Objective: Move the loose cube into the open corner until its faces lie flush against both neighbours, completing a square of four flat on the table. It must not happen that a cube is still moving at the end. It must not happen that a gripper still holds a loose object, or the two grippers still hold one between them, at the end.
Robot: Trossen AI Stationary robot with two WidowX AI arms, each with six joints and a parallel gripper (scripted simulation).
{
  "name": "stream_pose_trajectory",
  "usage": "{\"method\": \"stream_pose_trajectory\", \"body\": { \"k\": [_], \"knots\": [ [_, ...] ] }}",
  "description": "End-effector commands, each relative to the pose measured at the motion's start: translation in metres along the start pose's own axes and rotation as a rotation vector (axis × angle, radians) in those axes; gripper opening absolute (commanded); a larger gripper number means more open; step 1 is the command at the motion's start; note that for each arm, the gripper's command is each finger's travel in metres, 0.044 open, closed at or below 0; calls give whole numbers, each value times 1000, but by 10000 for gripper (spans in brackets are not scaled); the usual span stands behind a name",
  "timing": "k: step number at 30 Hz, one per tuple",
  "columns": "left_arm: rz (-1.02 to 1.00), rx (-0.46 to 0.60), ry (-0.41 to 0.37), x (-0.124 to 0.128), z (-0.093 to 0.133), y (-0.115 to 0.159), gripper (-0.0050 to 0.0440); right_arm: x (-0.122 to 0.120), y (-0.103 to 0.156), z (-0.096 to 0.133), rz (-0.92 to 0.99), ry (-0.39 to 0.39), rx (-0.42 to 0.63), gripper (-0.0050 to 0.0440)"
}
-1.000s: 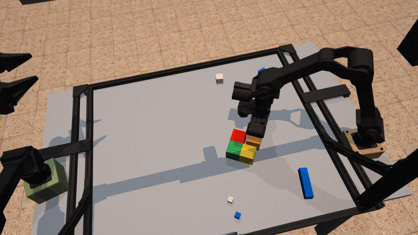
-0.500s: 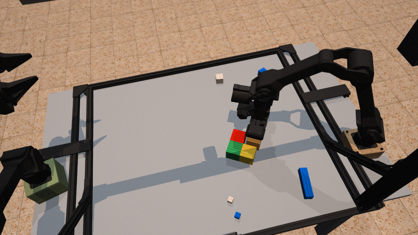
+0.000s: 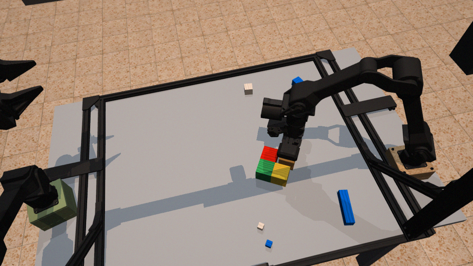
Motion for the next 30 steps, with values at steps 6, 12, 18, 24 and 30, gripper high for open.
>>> {"method": "stream_pose_trajectory", "body": {
  "k": [6, 12, 18, 24, 30],
  "knots": [
    [4, 0, 2, 0, 0, 0, 400, 6, 0, 0, -4, 5, 2, 0],
    [4, 0, 2, 0, 0, 0, 400, 9, 0, 0, -4, 5, 2, 0],
    [4, 0, 2, 0, 0, 0, 400, 12, 0, 0, -4, 5, 2, 0],
    [4, 0, 2, 0, 0, 0, 400, 16, 0, 0, -4, 5, 2, 0],
    [4, 0, 2, 0, 0, 0, 400, 18, 0, 0, -4, 5, 2, 0]
  ]
}}
Point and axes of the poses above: on each arm, the point midway between the two fingers, 35 mm back from their tips, its own z axis back along the fingers, its own x axis across the jaws, y = z × x, the point moved 9 cm from there along z, back along the fingers, and after that the axes turned 2 degrees about -z, right-handed, at the moved point
